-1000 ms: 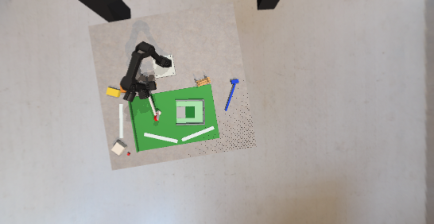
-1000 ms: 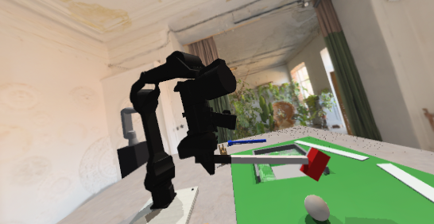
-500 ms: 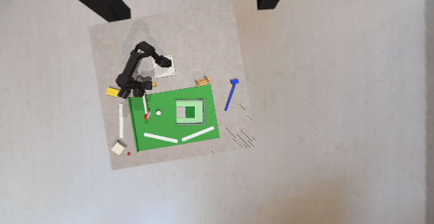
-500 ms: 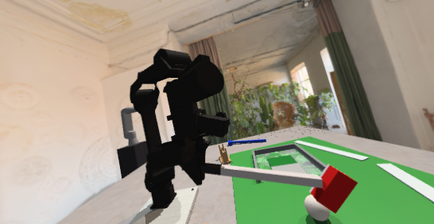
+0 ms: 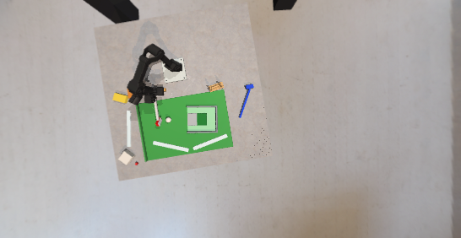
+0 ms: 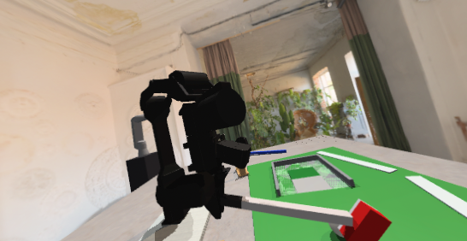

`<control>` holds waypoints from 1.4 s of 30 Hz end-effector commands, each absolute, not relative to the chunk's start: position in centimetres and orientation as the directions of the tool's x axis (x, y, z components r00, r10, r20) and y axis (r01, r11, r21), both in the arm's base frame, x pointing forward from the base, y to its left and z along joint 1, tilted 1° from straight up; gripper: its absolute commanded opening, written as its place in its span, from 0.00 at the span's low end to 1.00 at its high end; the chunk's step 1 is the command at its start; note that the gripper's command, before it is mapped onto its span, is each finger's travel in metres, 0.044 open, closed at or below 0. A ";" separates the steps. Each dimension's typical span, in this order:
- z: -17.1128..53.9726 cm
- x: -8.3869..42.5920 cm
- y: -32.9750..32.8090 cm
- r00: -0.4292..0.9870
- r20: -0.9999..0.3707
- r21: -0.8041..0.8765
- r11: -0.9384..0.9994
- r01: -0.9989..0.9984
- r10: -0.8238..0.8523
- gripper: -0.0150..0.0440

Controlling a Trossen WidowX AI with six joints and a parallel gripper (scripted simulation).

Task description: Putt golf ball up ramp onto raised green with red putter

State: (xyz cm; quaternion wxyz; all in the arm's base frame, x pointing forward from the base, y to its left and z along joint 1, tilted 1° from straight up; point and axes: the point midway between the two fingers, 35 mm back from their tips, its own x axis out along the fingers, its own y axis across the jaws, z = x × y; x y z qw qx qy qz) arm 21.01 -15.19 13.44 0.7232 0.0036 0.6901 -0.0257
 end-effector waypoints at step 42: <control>10.7 20.7 -18.0 0.039 -0.999 -0.031 0.998 0.052 -0.033 0.25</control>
